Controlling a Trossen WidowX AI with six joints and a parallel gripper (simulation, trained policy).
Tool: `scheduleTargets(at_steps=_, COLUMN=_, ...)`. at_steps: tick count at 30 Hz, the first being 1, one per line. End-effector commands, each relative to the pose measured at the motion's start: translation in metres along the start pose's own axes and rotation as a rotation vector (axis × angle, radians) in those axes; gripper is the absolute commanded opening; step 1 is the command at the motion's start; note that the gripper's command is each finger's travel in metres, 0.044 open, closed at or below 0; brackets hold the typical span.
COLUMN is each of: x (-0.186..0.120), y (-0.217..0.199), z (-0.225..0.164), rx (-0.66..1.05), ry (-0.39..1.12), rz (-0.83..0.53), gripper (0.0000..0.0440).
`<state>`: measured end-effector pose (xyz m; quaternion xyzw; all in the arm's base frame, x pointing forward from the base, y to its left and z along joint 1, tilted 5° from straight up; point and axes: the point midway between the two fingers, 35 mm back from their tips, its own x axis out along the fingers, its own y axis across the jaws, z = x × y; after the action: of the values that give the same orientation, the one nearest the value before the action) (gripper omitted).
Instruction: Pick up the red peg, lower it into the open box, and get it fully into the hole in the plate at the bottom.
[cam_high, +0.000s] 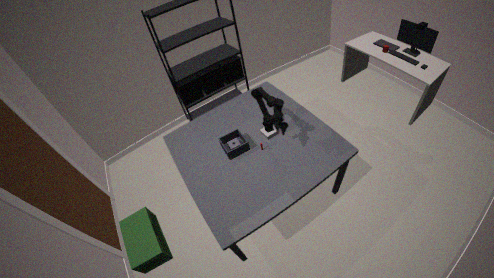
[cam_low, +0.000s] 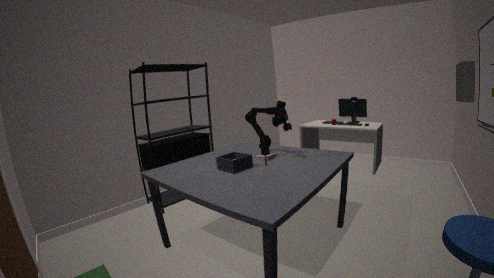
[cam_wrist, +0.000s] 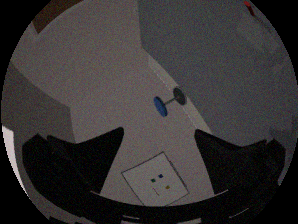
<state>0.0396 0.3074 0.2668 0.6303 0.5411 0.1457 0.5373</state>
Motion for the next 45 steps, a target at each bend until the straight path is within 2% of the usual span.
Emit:
scheduleTargets(at_steps=1, x=0.005, y=-0.006, z=0.027, rx=-0.077, ry=-0.084, rz=-0.075, gripper=0.0440)
scheduleTargets(at_steps=11, x=0.001, y=-0.021, z=0.096, rx=-0.220, ry=-0.273, rz=-0.313, gripper=0.0440)
scheduleTargets(at_steps=19, x=-0.014, y=-0.034, z=0.143, rx=-0.263, ry=-0.363, rz=-0.552, gripper=0.0440)
scheduleTargets(at_steps=33, x=-0.032, y=-0.075, z=0.198, rx=-0.172, ry=-0.398, rz=-0.934, gripper=0.0440)
scheduleTargets(at_steps=45, x=-0.025, y=-0.107, z=0.222, rx=-0.115, ry=-0.386, rz=-1.081, gripper=0.0440)
